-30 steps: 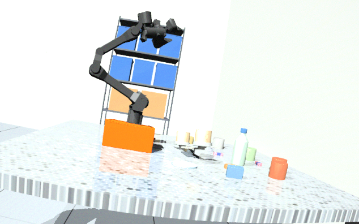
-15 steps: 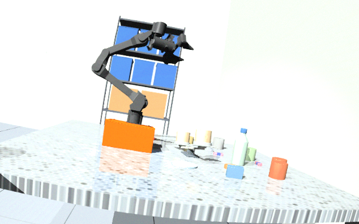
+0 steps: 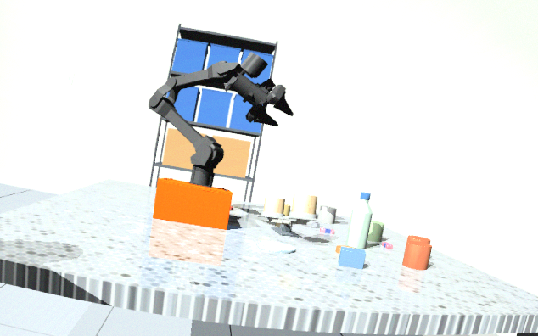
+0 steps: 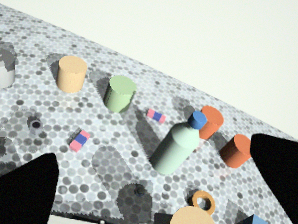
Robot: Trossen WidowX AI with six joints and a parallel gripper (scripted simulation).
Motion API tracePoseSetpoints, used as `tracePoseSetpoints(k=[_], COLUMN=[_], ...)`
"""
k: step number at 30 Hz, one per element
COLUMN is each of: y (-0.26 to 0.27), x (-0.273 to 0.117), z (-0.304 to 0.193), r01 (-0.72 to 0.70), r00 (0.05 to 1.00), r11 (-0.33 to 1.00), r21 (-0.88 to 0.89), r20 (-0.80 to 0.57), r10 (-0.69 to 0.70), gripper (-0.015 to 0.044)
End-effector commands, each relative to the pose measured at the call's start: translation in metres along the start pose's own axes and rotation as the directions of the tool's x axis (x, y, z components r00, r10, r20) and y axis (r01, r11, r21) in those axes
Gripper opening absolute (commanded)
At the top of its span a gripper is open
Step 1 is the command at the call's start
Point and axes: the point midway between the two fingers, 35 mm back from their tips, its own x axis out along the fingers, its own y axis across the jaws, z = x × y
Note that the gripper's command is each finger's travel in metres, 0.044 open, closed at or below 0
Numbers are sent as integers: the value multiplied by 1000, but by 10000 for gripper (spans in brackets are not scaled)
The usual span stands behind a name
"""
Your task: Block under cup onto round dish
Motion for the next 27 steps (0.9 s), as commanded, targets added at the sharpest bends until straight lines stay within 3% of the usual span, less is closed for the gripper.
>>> tracePoseSetpoints(k=[1, 12, 19, 27], y=[0, 15, 16, 19], x=[10, 15, 16, 30], z=[-33, -113, -116, -112], r01=[-23, -24, -23, 1], r00=[995, 957, 953, 913], r11=[996, 926, 909, 787], r21=[86, 377, 415, 617], r20=[-95, -258, -267, -321], r10=[31, 130, 146, 251], gripper=[440, 440, 440, 440])
